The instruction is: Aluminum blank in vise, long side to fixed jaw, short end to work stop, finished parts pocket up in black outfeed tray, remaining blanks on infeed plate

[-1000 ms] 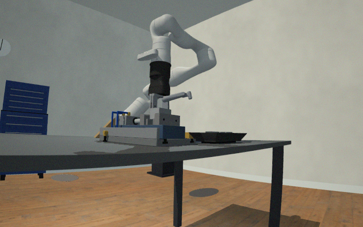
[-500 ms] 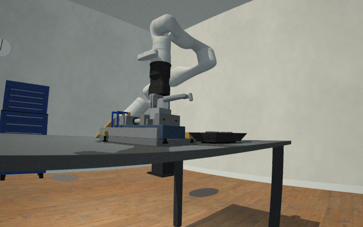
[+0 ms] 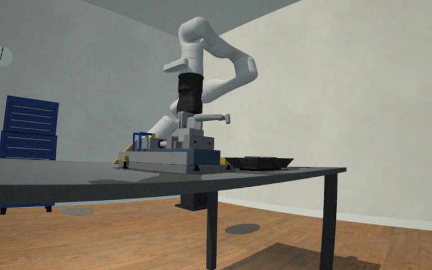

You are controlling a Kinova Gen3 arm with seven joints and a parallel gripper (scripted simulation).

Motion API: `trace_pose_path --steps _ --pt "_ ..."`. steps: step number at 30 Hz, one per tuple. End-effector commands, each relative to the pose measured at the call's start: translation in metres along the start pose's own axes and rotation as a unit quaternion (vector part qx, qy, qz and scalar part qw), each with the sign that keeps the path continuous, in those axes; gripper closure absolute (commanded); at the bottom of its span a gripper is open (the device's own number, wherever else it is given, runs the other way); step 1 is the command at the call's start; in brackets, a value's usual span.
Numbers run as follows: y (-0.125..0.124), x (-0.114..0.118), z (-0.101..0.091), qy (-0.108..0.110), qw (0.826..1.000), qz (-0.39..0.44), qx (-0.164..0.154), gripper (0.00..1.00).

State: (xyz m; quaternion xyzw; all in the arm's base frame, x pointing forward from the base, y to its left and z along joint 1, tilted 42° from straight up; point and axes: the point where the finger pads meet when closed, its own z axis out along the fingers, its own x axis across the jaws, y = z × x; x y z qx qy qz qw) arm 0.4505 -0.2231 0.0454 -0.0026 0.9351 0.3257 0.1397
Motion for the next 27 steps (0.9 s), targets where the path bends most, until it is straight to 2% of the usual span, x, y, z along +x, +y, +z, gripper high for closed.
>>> trace_pose_path --steps 1,27 --pt "-0.0017 -0.0004 0.0016 -0.001 1.0 -0.003 0.002 1.0" --pt "-0.0028 -0.0026 0.0007 -0.003 1.0 -0.003 0.003 1.0"
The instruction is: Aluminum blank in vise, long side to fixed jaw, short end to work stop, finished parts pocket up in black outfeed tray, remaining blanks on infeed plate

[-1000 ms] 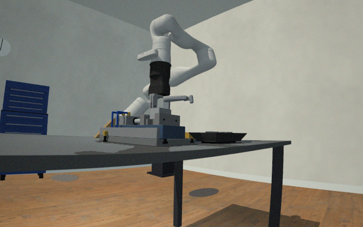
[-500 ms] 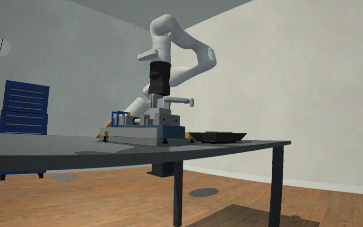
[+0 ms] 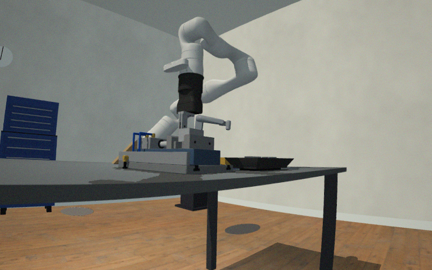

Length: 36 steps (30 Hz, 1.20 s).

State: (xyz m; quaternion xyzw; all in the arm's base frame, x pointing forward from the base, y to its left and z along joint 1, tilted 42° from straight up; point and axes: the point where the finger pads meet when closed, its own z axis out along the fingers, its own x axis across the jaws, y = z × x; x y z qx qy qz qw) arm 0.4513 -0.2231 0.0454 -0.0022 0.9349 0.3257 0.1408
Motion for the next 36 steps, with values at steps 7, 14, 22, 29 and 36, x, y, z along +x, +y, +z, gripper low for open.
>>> trace_pose_path --steps 7,14,22,29,36 --pt "-0.003 -0.0036 0.0003 -0.002 1.0 -0.003 0.003 1.0" --pt "-0.0031 -0.0056 0.0001 -0.002 1.0 -0.003 0.003 1.0" --pt "-0.0032 -0.0075 0.0001 -0.002 1.0 -0.003 0.003 1.0" --pt "-0.0031 -0.0096 0.0001 -0.002 1.0 -0.003 0.003 1.0" --pt "-0.0031 -0.011 0.0001 -0.002 1.0 -0.003 0.003 1.0"
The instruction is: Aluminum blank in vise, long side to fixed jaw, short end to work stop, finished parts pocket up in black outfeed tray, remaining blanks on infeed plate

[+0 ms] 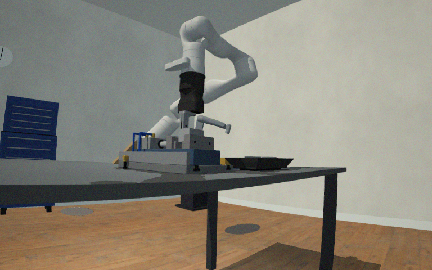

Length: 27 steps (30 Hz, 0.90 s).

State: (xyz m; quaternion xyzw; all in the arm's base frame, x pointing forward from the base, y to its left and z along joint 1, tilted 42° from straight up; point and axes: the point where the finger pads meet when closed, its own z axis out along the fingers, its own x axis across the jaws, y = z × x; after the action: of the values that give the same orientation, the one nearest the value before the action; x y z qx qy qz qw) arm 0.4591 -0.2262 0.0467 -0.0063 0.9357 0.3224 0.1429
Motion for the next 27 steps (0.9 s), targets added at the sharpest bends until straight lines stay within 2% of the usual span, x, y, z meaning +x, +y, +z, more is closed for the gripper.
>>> trace_pose_path --steps 1,27 --pt "-0.0009 -0.0032 0.0008 -0.002 1.0 0.002 0.001 1.0" --pt "-0.0009 -0.0062 0.0007 -0.002 1.0 0.002 0.001 1.0"
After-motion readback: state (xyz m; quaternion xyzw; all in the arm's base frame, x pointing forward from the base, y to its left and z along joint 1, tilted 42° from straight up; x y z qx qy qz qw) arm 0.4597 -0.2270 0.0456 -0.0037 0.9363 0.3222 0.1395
